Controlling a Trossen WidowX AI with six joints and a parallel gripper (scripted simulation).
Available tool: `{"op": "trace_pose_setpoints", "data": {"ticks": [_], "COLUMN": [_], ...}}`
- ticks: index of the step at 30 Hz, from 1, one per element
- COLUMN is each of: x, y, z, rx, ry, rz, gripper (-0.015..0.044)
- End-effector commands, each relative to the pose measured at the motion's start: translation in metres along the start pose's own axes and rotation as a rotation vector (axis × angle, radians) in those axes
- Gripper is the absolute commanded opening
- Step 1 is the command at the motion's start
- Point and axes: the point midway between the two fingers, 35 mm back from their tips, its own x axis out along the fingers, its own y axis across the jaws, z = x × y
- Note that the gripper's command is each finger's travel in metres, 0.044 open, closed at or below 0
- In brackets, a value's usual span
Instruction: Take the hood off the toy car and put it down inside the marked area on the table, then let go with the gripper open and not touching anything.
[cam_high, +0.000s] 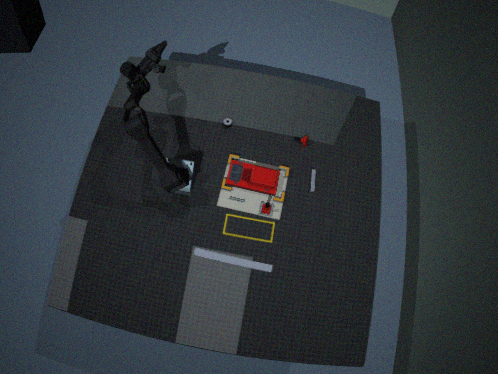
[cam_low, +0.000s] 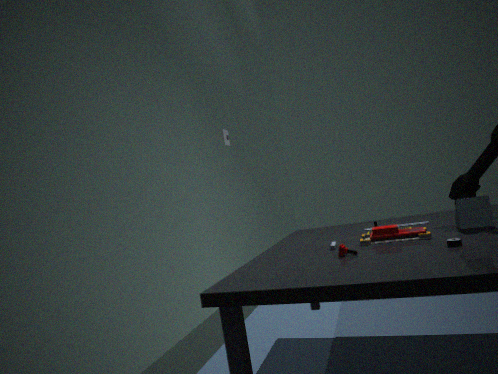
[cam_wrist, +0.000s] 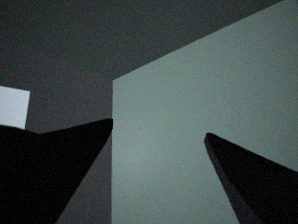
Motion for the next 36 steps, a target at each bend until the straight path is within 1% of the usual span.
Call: {"op": "trace_pose_setpoints", "data": {"ticks": [1,3,5,8,11,16,20,23,27,30,33,36], "x": [0.001,0.01,0.027,0.061,0.086,0.127,0.142,0.145,0.136,0.121,0.097,0.077], "y": [0.0,0.003,0.007,0.016,0.025,0.048,0.066,0.076,0.09,0.1,0.112,0.119], "z": [0.001,0.008,0.022,0.058,0.093,0.177,0.25,0.304,0.374,0.423,0.47,0.5], "rx": [-0.005,-0.044,-0.12,-0.281,-0.403,-0.605,-0.739,-0.795,-0.848,-0.88,-0.899,-0.903], "ry": [-0.002,-0.022,-0.061,-0.141,-0.209,-0.354,-0.443,-0.482,-0.51,-0.514,-0.518,-0.503], "rz": [-0.002,-0.014,-0.043,-0.121,-0.199,-0.387,-0.575,-0.725,-0.939,-1.106,-1.262,-1.381], "gripper": [0.044,0.044,0.044,0.044,0.044,0.044,0.044,0.044,0.044,0.044,0.044,0.044]}}
